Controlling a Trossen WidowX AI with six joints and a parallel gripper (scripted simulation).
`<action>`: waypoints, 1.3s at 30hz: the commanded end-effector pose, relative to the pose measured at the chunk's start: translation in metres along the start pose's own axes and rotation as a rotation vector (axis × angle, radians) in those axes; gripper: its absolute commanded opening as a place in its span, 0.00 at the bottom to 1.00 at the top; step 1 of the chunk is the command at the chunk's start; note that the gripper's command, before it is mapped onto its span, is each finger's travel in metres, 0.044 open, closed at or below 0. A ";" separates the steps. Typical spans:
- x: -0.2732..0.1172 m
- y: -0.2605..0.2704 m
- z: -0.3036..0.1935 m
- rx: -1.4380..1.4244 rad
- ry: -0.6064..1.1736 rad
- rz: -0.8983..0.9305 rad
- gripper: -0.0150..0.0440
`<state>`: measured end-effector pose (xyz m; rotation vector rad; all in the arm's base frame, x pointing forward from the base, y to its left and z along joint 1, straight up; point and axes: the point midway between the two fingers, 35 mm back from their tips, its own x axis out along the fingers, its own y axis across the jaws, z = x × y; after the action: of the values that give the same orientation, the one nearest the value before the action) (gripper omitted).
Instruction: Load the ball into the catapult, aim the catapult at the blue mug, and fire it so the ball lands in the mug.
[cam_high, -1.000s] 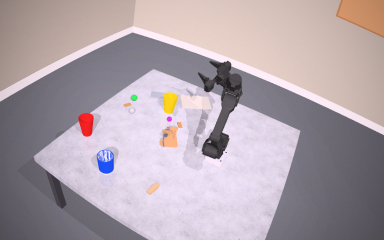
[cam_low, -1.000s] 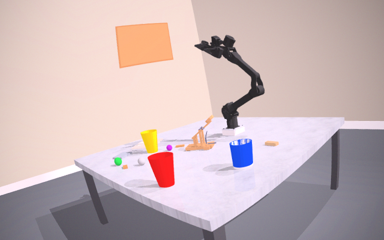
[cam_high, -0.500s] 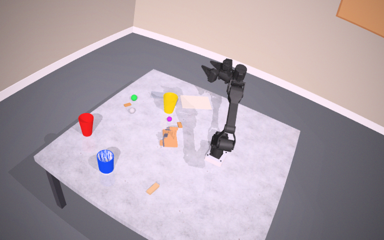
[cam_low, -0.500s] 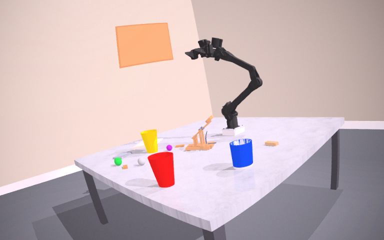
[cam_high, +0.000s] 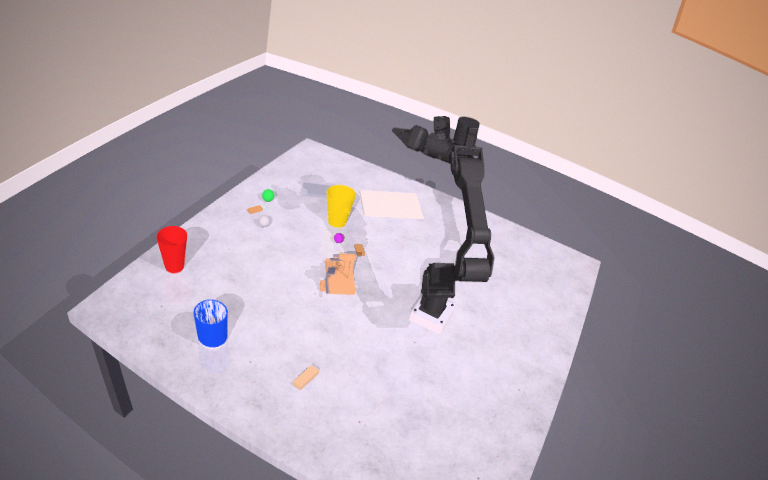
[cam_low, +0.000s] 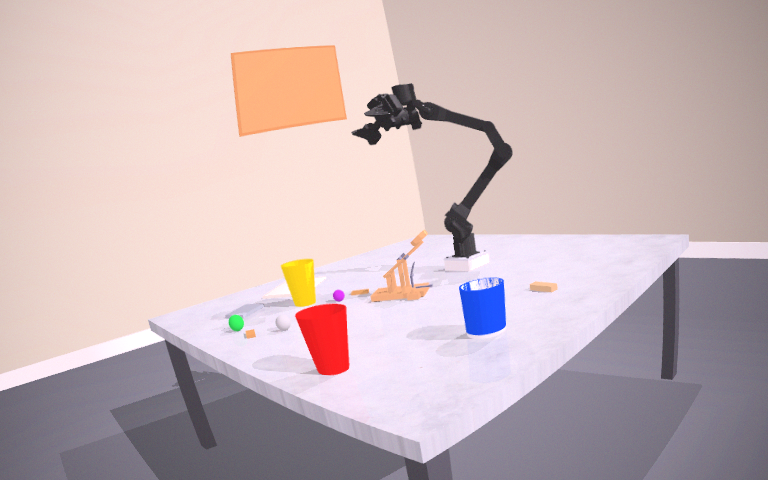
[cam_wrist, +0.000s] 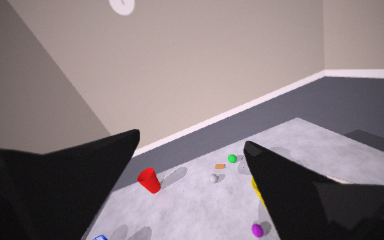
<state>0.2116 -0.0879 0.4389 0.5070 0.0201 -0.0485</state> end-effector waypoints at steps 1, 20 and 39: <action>0.017 -0.011 -0.011 0.101 0.069 -0.024 1.00; 0.086 -0.040 -0.115 0.474 0.499 -0.245 1.00; 0.098 -0.030 -0.245 0.524 0.943 -0.599 1.00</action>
<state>0.3081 -0.0109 0.2216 1.0151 1.0293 -0.3467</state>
